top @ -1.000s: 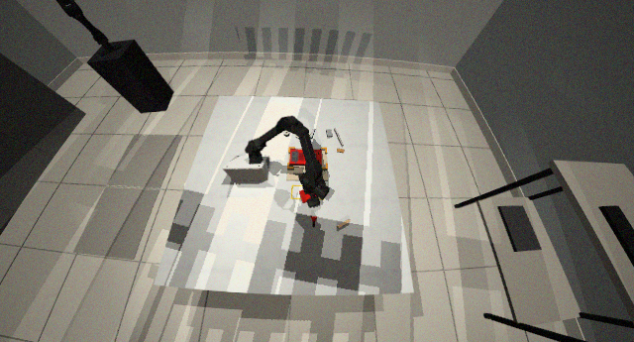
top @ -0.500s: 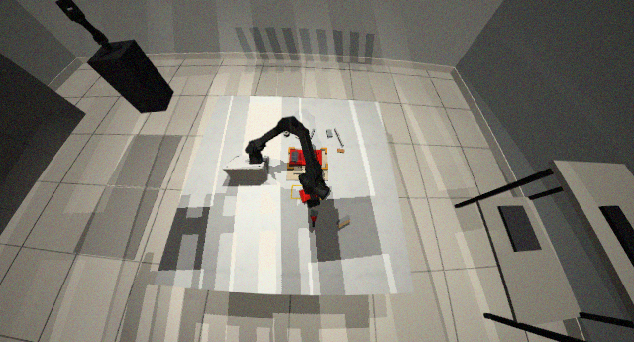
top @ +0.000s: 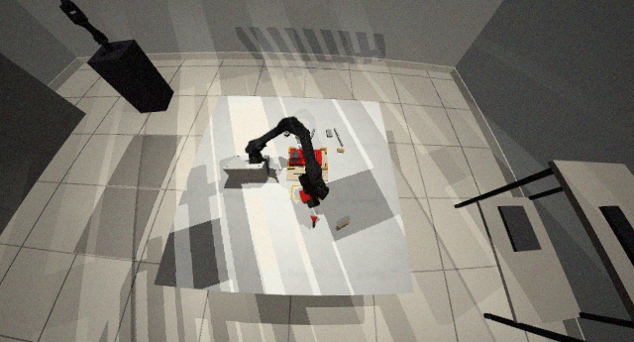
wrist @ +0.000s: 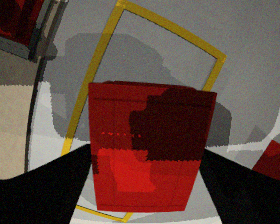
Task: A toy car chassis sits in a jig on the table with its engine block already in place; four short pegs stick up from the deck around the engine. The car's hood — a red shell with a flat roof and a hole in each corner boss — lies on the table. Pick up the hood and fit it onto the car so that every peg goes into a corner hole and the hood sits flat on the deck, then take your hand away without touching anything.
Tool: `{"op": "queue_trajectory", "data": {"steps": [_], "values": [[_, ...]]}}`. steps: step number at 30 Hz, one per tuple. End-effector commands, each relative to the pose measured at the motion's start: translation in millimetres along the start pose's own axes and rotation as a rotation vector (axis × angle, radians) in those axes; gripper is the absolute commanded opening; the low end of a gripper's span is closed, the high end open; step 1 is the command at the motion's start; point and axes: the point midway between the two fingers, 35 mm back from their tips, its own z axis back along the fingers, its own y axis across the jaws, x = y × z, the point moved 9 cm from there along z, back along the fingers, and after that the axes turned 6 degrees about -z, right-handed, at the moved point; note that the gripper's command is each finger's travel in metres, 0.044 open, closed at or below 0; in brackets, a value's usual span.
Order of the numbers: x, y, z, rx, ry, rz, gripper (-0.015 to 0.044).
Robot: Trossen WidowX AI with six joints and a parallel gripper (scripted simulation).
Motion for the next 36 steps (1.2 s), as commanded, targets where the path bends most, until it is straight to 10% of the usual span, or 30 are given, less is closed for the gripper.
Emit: {"op": "queue_trajectory", "data": {"steps": [1,8,19,36], "values": [[0,0,0,0.0,0.0,0.0,0.0322],[0,0,0,0.0,0.0,0.0,0.0275],[0,0,11,0.0,0.001,-0.002,0.0],[0,-1,52,-0.002,0.001,-0.002,0.0]]}}
